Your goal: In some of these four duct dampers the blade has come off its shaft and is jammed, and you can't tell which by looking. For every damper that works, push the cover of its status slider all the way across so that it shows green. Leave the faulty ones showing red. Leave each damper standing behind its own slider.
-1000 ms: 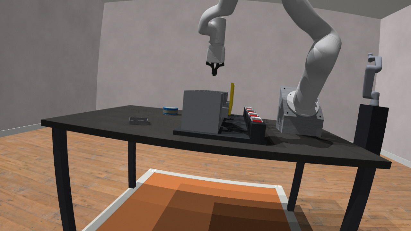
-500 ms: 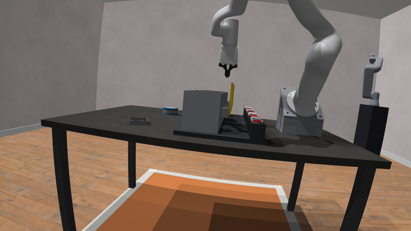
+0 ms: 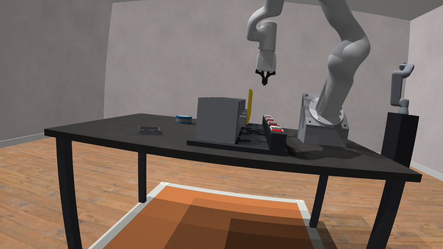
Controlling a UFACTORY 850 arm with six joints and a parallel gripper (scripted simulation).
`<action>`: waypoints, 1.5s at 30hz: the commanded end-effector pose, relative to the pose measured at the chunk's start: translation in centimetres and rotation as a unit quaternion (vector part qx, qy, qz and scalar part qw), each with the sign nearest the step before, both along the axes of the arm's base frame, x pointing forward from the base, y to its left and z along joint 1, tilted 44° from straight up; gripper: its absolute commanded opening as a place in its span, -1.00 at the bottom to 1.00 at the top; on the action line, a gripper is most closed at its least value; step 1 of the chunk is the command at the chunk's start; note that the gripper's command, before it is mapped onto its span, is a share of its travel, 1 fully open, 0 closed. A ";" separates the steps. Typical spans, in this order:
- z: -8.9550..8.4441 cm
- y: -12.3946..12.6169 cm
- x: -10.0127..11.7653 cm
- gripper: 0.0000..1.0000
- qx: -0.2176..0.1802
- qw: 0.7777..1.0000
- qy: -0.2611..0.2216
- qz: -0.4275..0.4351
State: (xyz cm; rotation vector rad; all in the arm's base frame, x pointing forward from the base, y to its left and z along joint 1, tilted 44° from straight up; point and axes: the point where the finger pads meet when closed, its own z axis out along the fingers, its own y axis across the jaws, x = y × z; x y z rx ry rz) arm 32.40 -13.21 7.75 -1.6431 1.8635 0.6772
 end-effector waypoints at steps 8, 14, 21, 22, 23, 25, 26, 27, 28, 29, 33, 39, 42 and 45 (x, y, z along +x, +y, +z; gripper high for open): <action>0.2 0.4 -5.4 -1.00 -0.002 1.000 -0.002 -0.001; 0.0 0.5 -5.4 -1.00 -0.002 1.000 -0.002 -0.001; -0.8 1.3 -5.3 -1.00 -0.002 1.000 -0.002 -0.001; -1.0 1.5 -5.3 -1.00 -0.002 1.000 -0.002 -0.001; -1.2 1.7 -5.3 -1.00 -0.002 1.000 -0.002 -0.001; -1.2 1.7 -5.3 -1.00 -0.002 1.000 -0.002 -0.001; -1.4 1.9 -5.3 -1.00 -0.002 1.000 -0.002 -0.001; -1.6 2.1 -5.2 -1.00 -0.002 1.000 -0.002 -0.001; -1.8 2.3 -5.2 -1.00 -0.002 1.000 -0.002 -0.001; -2.0 2.5 -5.2 -1.00 -0.002 1.000 -0.002 -0.001; -3.0 3.4 -5.1 -1.00 -0.002 1.000 -0.002 -0.001; -4.5 4.8 -4.9 -1.00 -0.002 1.000 -0.002 -0.001; -4.7 5.0 -4.9 -1.00 -0.002 1.000 -0.002 -0.001; -5.4 5.7 -4.8 -1.00 -0.002 1.000 -0.002 -0.001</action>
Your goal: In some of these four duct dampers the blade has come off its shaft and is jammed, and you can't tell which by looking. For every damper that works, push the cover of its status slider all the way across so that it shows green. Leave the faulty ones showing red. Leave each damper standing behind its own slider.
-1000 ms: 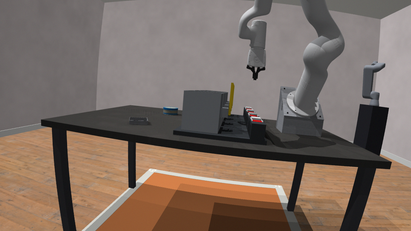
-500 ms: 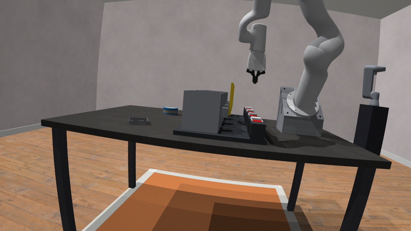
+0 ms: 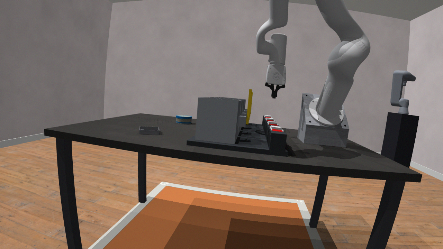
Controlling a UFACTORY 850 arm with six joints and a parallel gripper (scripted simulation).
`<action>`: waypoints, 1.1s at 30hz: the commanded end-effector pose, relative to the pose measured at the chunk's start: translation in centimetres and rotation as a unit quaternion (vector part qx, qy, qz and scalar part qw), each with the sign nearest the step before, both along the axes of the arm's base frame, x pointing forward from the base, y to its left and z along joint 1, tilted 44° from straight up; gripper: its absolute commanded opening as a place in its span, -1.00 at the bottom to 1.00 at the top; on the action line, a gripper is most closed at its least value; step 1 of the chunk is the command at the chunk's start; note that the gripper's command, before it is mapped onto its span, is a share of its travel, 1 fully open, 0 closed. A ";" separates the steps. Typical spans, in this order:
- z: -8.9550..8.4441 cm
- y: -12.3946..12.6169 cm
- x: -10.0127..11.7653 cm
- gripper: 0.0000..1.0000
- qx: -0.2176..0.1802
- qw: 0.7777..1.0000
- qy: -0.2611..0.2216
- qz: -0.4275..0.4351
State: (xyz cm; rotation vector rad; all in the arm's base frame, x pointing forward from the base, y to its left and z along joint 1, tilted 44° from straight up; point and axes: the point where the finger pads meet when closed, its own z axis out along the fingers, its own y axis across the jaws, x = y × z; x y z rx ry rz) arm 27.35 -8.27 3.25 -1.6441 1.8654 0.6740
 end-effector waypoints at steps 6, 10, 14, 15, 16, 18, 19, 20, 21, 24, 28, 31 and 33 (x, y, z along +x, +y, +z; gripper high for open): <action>-2.1 1.9 0.4 -1.00 -0.001 1.000 -0.002 -0.001; -2.6 2.4 0.5 -1.00 -0.001 1.000 -0.002 -0.001; -2.9 2.7 0.5 -1.00 -0.001 1.000 -0.002 -0.001; -3.0 2.7 0.5 -1.00 -0.001 1.000 -0.002 -0.001; -3.0 2.8 0.5 -1.00 -0.001 1.000 -0.002 -0.001; -3.2 3.0 0.5 -1.00 -0.001 1.000 -0.002 -0.001; -3.2 3.0 0.5 -1.00 -0.001 1.000 -0.002 -0.001; -3.3 3.0 0.5 -1.00 -0.001 1.000 -0.002 -0.001; -3.3 3.1 0.5 -1.00 -0.001 1.000 -0.002 -0.001; -3.3 3.1 0.5 -1.00 -0.001 1.000 -0.002 -0.001; -3.4 3.1 0.5 -1.00 -0.001 1.000 -0.002 -0.001; -3.4 3.1 0.5 -1.00 -0.001 1.000 -0.002 -0.001; -3.4 3.1 0.5 -1.00 -0.001 1.000 -0.002 -0.001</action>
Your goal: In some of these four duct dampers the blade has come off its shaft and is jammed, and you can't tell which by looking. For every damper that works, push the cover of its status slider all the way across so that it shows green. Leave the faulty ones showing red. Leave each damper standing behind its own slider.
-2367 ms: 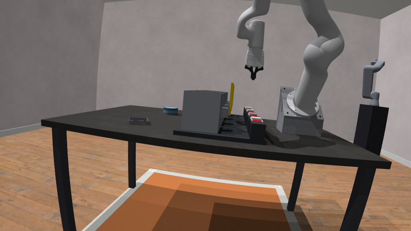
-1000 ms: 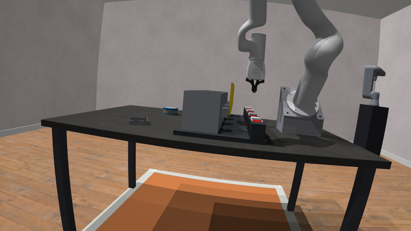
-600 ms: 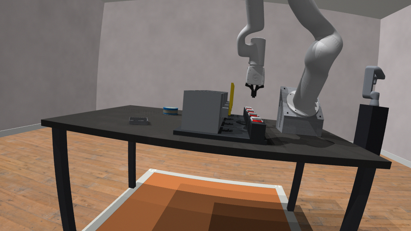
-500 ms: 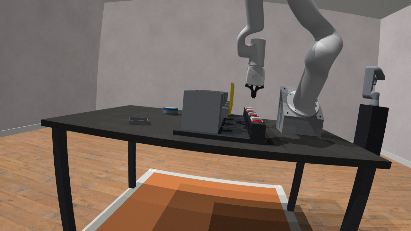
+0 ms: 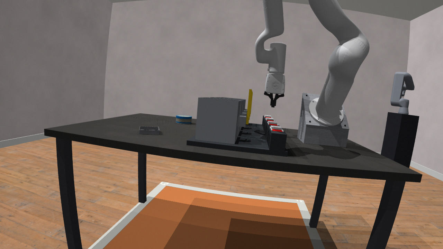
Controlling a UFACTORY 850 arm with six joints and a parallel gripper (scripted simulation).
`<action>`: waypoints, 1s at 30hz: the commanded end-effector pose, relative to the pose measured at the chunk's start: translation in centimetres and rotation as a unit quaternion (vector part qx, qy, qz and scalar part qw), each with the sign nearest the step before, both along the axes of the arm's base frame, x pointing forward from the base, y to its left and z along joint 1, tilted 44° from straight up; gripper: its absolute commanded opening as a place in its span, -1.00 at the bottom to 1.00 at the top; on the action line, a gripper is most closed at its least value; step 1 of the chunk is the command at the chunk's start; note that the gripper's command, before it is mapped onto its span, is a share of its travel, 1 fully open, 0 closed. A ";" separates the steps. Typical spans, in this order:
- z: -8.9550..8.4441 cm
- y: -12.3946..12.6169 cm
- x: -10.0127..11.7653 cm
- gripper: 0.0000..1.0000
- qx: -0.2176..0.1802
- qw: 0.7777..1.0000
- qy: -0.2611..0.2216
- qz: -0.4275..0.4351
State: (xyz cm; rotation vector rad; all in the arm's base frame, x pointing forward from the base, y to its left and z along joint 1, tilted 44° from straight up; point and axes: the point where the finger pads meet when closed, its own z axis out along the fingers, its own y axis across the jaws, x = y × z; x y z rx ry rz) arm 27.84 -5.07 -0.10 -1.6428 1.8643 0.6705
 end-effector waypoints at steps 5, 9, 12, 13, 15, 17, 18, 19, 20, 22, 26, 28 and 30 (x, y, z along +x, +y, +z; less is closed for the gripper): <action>0.0 -0.1 0.1 -1.00 -0.001 1.000 -0.001 0.000; -0.5 1.7 0.4 -1.00 0.001 1.000 -0.001 0.000; -1.3 3.8 0.6 -1.00 0.000 1.000 -0.001 0.000; -1.4 4.1 0.6 -1.00 0.000 1.000 -0.001 0.000; -1.4 4.1 0.6 -1.00 0.000 1.000 -0.001 0.000; -1.4 4.1 0.6 -1.00 0.000 1.000 -0.001 0.000; -1.4 4.1 0.6 -1.00 0.000 1.000 -0.001 0.000; -1.4 4.1 0.6 -1.00 0.000 1.000 -0.001 0.000; -1.4 4.1 0.6 -1.00 0.000 1.000 -0.001 0.000; -1.4 4.1 0.6 -1.00 0.000 1.000 -0.001 0.000; -1.4 4.1 0.6 -1.00 0.000 1.000 -0.001 0.000; -1.4 4.1 0.6 -1.00 0.000 1.000 -0.001 0.000; -1.4 4.1 0.6 -1.00 0.000 1.000 -0.001 0.000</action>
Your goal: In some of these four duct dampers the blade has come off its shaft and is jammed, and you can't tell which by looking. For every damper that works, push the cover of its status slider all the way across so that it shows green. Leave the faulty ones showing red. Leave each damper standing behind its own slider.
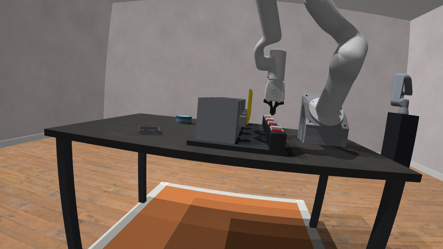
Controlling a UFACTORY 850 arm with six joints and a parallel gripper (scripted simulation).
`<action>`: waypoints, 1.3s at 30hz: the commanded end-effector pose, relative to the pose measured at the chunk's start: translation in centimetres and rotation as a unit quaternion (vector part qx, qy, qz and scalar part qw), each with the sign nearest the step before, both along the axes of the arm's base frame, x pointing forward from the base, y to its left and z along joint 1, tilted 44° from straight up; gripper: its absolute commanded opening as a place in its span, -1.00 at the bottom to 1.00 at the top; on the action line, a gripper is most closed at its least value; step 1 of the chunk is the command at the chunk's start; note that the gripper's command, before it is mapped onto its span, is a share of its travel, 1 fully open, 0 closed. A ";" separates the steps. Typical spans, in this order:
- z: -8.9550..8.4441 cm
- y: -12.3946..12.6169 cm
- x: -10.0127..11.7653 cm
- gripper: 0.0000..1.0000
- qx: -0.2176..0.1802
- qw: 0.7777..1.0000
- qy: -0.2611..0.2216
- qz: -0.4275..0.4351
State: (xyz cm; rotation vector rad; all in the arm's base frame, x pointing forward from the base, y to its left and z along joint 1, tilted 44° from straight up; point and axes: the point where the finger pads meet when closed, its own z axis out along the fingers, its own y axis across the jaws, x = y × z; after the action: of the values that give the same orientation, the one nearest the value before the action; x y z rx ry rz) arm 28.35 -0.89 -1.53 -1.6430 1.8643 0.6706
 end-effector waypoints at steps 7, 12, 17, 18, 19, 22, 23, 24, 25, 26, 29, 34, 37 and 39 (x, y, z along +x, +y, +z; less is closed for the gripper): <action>0.0 0.0 0.1 -1.00 0.000 1.000 -0.001 0.000; 0.0 0.0 0.1 -1.00 0.000 1.000 -0.001 0.000; 0.0 0.0 0.1 -1.00 0.000 1.000 -0.001 0.000; 0.0 0.0 0.1 -1.00 0.000 1.000 -0.001 0.000; 0.0 0.0 0.1 -1.00 0.000 1.000 -0.001 0.000; 0.0 0.0 0.1 -1.00 0.000 1.000 -0.001 0.000; 0.0 0.0 0.1 -1.00 0.000 1.000 -0.001 0.000; -0.1 0.0 0.1 -1.00 0.000 1.000 -0.001 0.000; -0.1 0.0 0.1 -1.00 0.000 1.000 -0.001 0.000; -0.1 0.1 0.1 -1.00 0.000 1.000 -0.001 0.000; -0.2 0.1 0.1 -1.00 0.000 1.000 -0.001 0.000; -0.4 0.3 0.1 -1.00 0.000 1.000 -0.001 0.000; -0.4 0.4 0.1 -1.00 0.000 1.000 -0.001 0.000; -0.5 0.4 0.1 -1.00 0.000 1.000 -0.001 0.000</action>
State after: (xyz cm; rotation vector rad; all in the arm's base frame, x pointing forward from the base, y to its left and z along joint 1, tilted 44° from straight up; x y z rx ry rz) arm 28.40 -0.53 -1.89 -1.6428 1.8643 0.6706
